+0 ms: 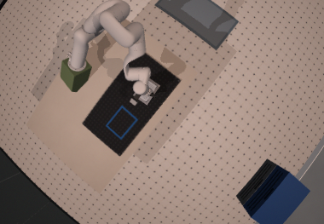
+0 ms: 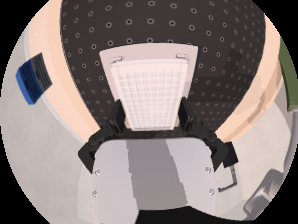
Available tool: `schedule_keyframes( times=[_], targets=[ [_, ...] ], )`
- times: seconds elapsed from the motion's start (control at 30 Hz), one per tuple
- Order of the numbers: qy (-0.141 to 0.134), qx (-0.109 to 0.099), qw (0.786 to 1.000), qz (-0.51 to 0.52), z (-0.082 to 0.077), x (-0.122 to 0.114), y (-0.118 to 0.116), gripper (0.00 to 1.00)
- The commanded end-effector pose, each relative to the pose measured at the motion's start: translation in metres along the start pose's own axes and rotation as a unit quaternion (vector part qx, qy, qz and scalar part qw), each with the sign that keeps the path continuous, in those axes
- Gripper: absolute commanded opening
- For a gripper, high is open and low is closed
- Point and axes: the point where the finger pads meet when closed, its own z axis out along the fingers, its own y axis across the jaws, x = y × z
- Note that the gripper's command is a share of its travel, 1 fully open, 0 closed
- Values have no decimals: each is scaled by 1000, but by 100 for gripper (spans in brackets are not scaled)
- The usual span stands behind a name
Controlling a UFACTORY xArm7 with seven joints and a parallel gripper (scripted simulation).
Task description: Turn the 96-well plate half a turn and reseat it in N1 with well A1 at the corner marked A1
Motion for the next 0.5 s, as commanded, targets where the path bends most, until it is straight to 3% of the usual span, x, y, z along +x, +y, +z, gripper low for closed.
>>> schedule_keyframes(
  times=[0.0,0.47],
  targets=[
    [1,2,1000,0,-1,1,-2,0],
    [1,2,1000,0,1,1,-2,0]
  ],
)
